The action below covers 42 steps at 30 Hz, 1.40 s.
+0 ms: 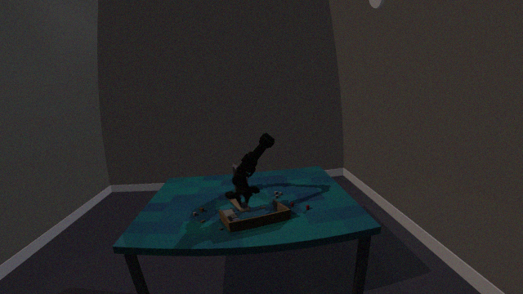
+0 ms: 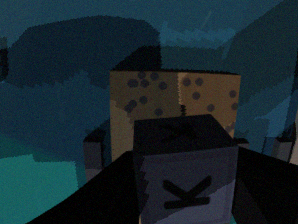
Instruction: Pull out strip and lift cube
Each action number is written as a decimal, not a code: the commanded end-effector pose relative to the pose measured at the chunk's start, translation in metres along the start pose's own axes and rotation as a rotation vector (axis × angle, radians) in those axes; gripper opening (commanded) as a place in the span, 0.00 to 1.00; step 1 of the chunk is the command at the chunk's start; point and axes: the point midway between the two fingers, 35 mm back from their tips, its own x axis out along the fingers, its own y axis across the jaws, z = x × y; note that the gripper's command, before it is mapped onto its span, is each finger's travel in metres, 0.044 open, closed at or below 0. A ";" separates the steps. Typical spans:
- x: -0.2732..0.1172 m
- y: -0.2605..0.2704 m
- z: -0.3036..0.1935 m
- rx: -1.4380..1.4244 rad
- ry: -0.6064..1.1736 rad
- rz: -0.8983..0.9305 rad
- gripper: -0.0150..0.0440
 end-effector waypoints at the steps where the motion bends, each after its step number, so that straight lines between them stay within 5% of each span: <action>1: -0.015 0.004 -0.012 -0.002 -0.008 -0.007 0.25; 26: -0.033 0.035 -0.084 0.006 -0.007 -0.003 0.25; 42: -0.069 0.036 -0.087 0.006 -0.006 -0.005 0.25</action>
